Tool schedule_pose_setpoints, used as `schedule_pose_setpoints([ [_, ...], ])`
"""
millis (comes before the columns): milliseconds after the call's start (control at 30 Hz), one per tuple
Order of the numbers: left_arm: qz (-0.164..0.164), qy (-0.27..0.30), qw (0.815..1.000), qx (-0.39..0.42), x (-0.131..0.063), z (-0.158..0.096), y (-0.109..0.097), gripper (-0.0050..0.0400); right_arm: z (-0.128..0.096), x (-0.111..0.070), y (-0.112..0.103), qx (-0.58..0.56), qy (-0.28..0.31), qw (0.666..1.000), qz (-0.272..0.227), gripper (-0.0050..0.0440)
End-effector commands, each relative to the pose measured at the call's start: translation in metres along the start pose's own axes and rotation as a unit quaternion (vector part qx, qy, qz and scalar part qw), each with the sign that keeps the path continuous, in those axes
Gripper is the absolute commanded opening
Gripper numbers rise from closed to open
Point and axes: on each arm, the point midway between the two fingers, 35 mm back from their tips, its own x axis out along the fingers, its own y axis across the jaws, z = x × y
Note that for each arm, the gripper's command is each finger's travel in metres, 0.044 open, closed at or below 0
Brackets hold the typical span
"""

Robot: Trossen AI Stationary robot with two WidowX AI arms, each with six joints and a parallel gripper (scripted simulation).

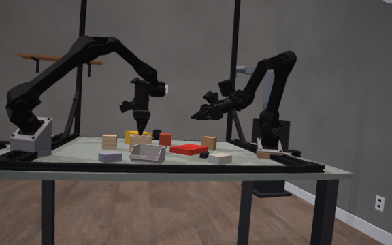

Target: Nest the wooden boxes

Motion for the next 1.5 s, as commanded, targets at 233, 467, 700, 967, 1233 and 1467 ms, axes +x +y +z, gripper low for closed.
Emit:
schedule_pose_setpoints([
  [233,0.001,0.001,1.0,0.002,0.0,-0.001,0.0,0.04,0.0,0.0,0.001,0.009,-0.001,1.0,0.0,0.04],
  [467,0.001,0.001,1.0,0.002,0.0,-0.001,0.0,0.04,-0.001,-0.006,0.0,0.193,-0.001,0.981,0.0,0.04],
  [700,0.001,0.001,1.0,0.002,0.0,-0.001,0.0,0.04,-0.002,-0.014,0.0,0.439,-0.001,0.899,0.001,0.04],
  [967,0.001,0.001,1.0,0.002,0.0,-0.001,0.0,0.04,-0.002,-0.022,0.0,0.655,0.0,0.756,0.001,0.04],
  [1233,0.001,0.001,1.0,0.002,0.0,-0.001,0.0,0.04,-0.002,-0.028,0.0,0.805,0.0,0.594,0.002,0.04],
  [1467,0.001,0.001,1.0,0.002,0.0,-0.001,0.0,0.04,-0.003,-0.035,0.0,0.916,0.001,0.401,0.002,0.04],
])
